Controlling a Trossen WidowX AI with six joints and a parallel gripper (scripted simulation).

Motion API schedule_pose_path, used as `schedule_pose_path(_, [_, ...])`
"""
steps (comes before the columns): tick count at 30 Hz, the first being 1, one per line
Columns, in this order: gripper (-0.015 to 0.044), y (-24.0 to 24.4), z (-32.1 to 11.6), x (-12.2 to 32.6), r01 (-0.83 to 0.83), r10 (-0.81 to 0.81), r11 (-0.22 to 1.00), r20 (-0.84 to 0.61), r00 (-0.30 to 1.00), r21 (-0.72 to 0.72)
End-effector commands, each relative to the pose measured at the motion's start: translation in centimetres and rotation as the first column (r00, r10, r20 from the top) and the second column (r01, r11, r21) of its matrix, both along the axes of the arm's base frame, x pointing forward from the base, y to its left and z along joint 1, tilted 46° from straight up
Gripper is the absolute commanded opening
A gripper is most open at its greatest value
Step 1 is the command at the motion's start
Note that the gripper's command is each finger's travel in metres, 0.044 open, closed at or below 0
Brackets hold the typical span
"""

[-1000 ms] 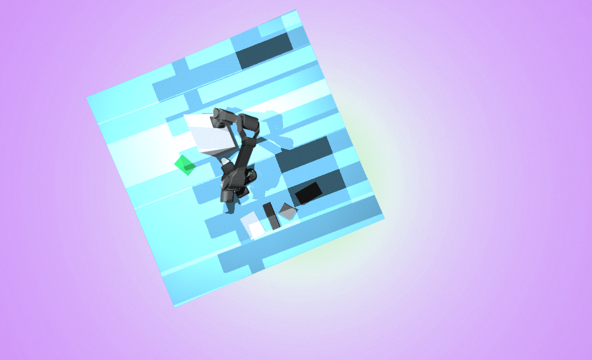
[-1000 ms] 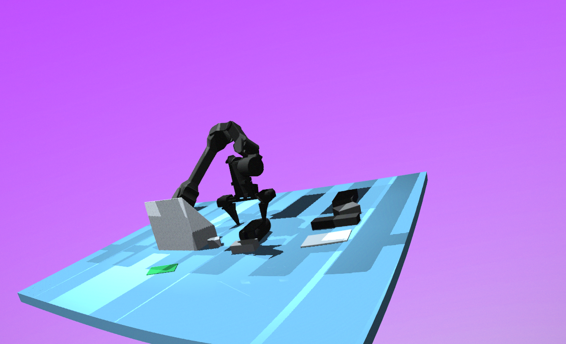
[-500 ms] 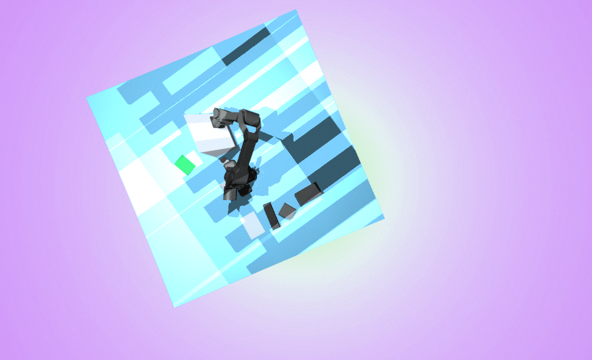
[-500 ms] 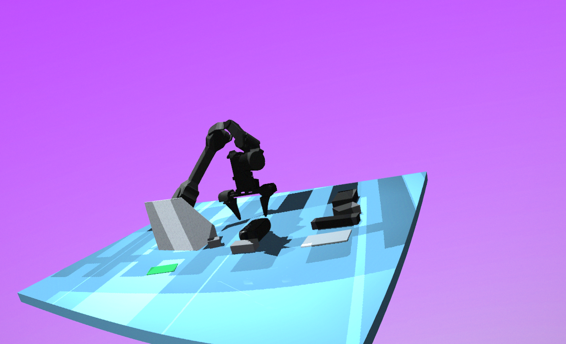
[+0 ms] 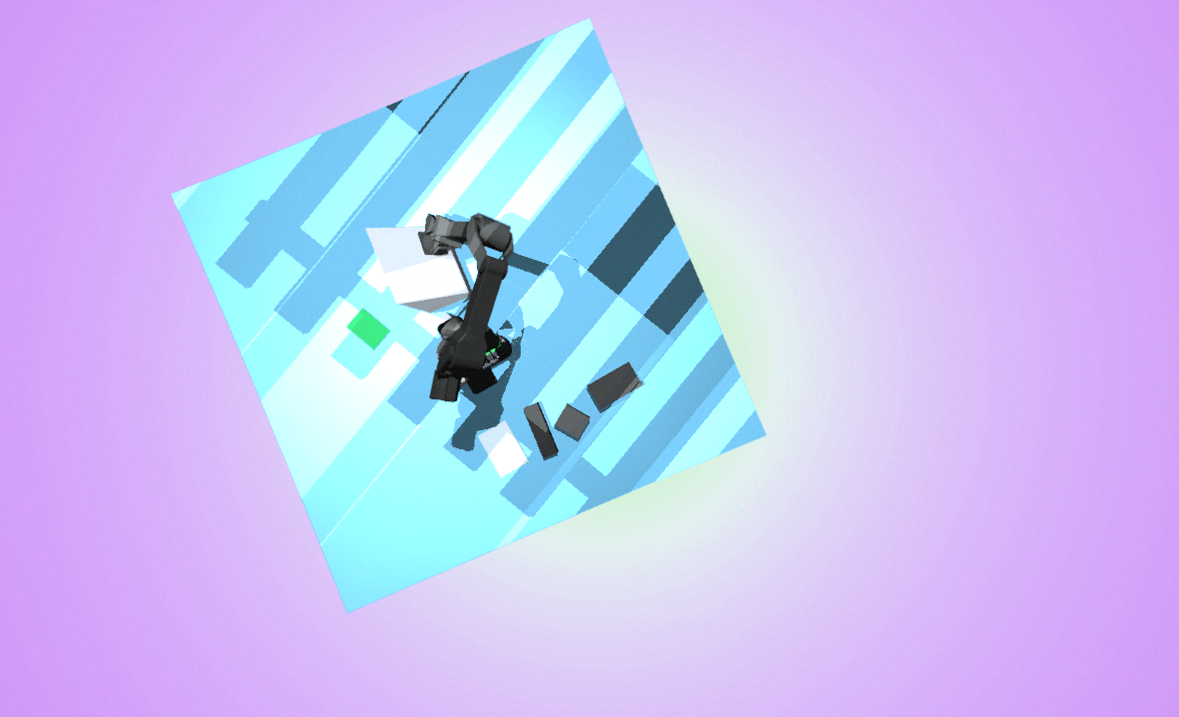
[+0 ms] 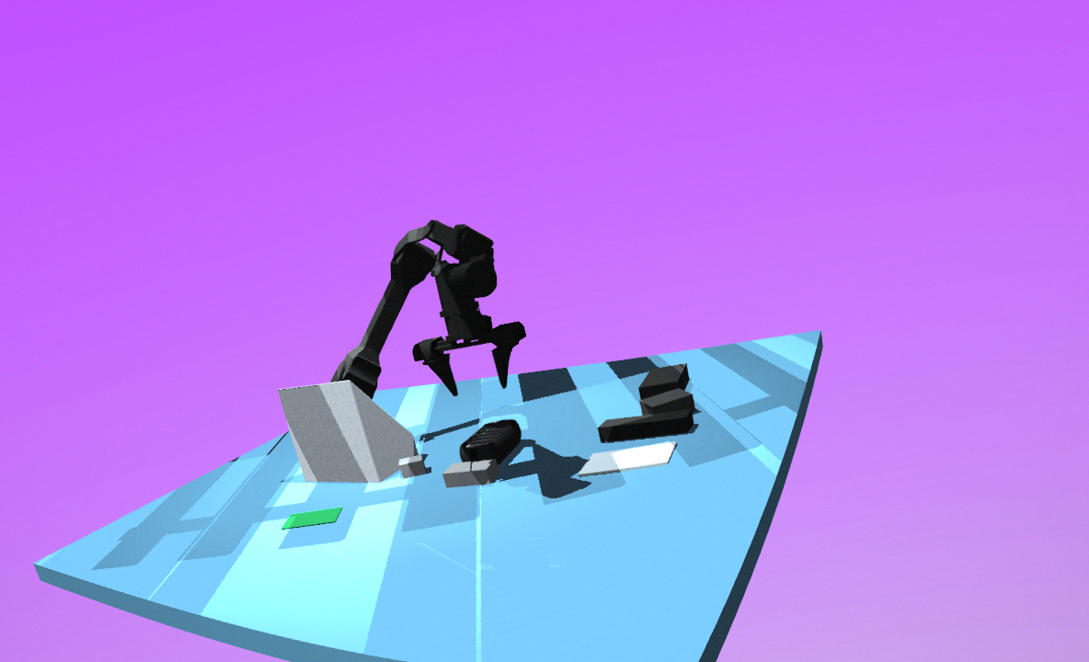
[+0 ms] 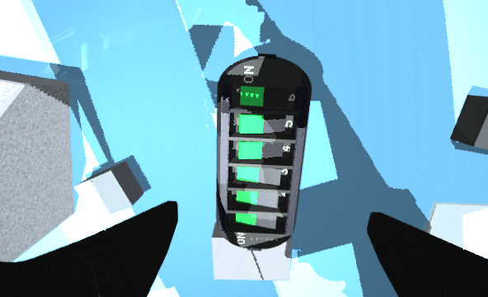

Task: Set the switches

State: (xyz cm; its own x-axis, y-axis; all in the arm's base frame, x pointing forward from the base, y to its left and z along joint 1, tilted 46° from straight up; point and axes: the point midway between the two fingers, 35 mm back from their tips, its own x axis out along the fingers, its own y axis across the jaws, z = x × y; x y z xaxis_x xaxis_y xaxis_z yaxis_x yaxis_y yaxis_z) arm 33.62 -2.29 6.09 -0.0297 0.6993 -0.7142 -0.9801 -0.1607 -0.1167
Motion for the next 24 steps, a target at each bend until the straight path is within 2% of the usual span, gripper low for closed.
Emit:
schedule_pose_path(1, [0.0361,0.05,0.14,-0.14,-0.015,0.015,1.0,-0.004,1.0,-0.004])
schedule_pose_path(15, [0.0,0.05,0.14,-0.14,-0.015,0.015,1.0,-0.004,1.0,-0.004])
schedule_pose_path(24, [0.0,0.05,0.14,-0.14,-0.015,0.015,1.0,-0.004,1.0,-0.004])
